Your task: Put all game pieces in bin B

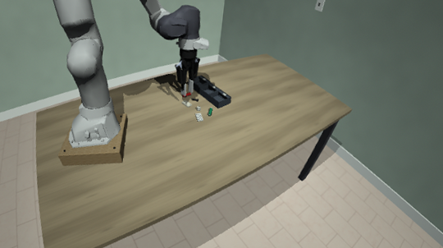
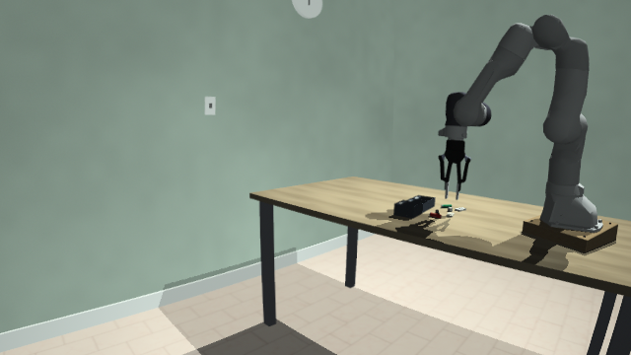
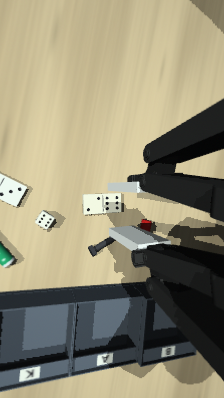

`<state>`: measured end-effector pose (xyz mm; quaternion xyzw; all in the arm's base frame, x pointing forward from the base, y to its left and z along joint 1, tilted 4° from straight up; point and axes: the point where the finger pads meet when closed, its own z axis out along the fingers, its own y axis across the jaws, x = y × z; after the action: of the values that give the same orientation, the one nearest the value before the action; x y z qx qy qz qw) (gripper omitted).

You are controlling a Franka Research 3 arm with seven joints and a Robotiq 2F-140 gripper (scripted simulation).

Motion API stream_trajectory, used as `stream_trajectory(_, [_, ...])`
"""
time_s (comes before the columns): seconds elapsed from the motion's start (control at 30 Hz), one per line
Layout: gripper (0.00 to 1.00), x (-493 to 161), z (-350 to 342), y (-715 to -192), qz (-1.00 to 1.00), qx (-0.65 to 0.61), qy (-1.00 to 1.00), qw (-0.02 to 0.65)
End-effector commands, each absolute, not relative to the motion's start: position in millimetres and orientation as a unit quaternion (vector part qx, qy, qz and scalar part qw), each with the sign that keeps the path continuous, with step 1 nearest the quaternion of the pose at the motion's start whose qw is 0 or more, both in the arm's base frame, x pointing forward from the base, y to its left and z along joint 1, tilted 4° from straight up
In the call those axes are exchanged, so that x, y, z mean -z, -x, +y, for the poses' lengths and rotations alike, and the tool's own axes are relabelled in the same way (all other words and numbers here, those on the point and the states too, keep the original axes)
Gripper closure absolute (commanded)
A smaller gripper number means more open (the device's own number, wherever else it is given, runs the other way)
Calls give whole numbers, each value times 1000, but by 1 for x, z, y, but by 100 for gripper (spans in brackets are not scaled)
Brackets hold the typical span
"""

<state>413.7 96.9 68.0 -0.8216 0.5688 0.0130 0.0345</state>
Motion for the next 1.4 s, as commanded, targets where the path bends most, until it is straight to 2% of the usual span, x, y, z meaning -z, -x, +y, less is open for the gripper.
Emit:
stream_trajectory(0.0, [75,-61,97,-414,572,-12,820,34])
stream_trajectory(0.47, [75,-14,101,-419,572,-12,820,34])
stream_trajectory(1.37, [75,-2,102,-417,572,-12,820,34])
